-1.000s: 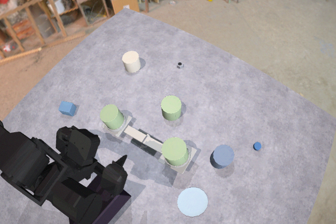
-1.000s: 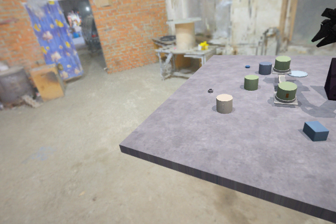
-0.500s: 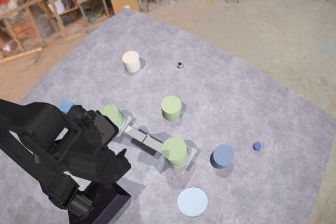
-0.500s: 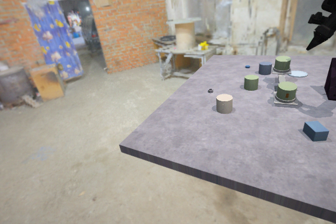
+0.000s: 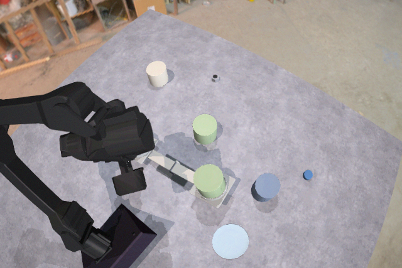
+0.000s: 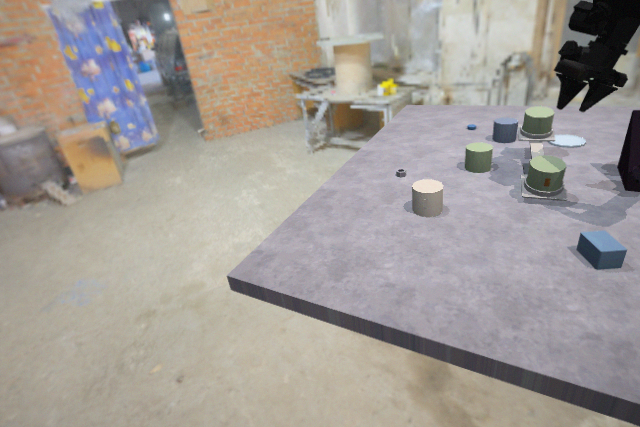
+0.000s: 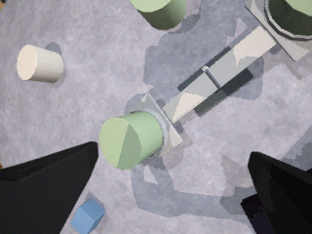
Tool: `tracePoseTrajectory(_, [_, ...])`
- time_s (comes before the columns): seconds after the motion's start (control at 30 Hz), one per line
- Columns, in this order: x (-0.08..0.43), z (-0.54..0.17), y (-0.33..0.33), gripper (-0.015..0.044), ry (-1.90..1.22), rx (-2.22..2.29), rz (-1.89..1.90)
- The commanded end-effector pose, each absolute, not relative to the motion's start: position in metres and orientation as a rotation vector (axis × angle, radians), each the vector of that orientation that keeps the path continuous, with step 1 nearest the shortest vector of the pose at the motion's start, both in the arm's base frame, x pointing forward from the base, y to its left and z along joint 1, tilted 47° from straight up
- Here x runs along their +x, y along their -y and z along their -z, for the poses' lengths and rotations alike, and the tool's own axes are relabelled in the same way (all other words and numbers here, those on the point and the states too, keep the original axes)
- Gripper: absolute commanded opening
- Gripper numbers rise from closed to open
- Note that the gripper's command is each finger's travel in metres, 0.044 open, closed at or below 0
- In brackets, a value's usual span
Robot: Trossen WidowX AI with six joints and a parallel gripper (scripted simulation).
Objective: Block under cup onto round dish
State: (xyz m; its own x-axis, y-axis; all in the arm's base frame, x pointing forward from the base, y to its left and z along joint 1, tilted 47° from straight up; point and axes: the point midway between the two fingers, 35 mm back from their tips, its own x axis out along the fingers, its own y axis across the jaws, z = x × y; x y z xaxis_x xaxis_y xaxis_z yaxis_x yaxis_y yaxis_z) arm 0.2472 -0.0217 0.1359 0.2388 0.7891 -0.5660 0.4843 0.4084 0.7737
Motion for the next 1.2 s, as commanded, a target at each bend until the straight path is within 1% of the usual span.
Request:
tracePoseTrajectory(0.0, [0.255, -0.138, 0.009, 0.044, -1.502, 1.297, -0.213])
tracePoseTrajectory(0.4, [0.27, -0.149, -0.04, 0.044, -1.737, 1.466, 0.124])
tracePoseTrajectory(0.77, [0.275, -0.161, -0.091, 0.044, -1.864, 1.576, 0.5])
tracePoseTrajectory(1.17, [0.274, -0.152, -0.104, 0.044, -1.869, 1.582, 0.522])
